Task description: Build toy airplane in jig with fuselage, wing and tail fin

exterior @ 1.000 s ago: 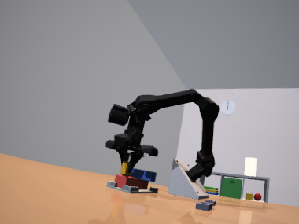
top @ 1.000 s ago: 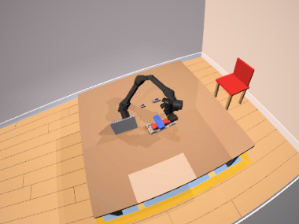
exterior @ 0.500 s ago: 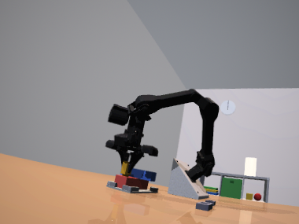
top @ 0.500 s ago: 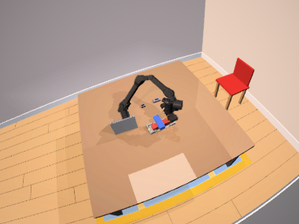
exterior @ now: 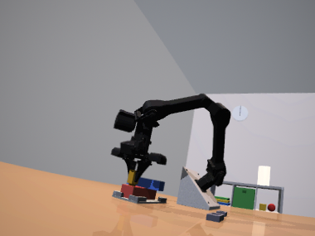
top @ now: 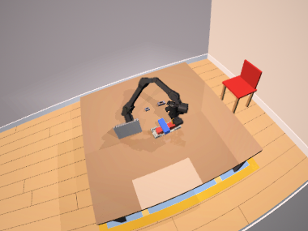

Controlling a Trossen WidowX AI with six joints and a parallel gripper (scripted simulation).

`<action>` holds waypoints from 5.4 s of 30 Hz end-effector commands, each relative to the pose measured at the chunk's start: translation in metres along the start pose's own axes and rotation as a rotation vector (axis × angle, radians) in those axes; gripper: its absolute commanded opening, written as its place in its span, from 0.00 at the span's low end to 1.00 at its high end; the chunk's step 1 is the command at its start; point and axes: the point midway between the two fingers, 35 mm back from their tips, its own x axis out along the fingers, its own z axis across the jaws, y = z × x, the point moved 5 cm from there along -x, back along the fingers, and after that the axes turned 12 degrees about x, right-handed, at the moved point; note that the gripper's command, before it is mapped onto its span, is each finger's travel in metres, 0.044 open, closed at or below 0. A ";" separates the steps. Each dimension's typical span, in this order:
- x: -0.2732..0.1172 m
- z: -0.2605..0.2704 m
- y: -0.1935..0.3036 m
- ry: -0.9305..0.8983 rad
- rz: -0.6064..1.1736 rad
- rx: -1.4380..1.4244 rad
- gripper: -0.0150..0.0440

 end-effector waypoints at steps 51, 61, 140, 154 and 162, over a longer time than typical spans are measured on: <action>-0.020 0.000 0.000 0.000 0.001 0.005 0.36; -0.004 0.000 0.000 -0.001 0.001 0.004 0.36; -0.090 -0.001 0.000 0.002 0.002 0.005 0.69; -0.092 -0.001 -0.002 0.002 0.002 0.005 0.69; -0.092 -0.001 -0.002 0.002 0.002 0.005 0.69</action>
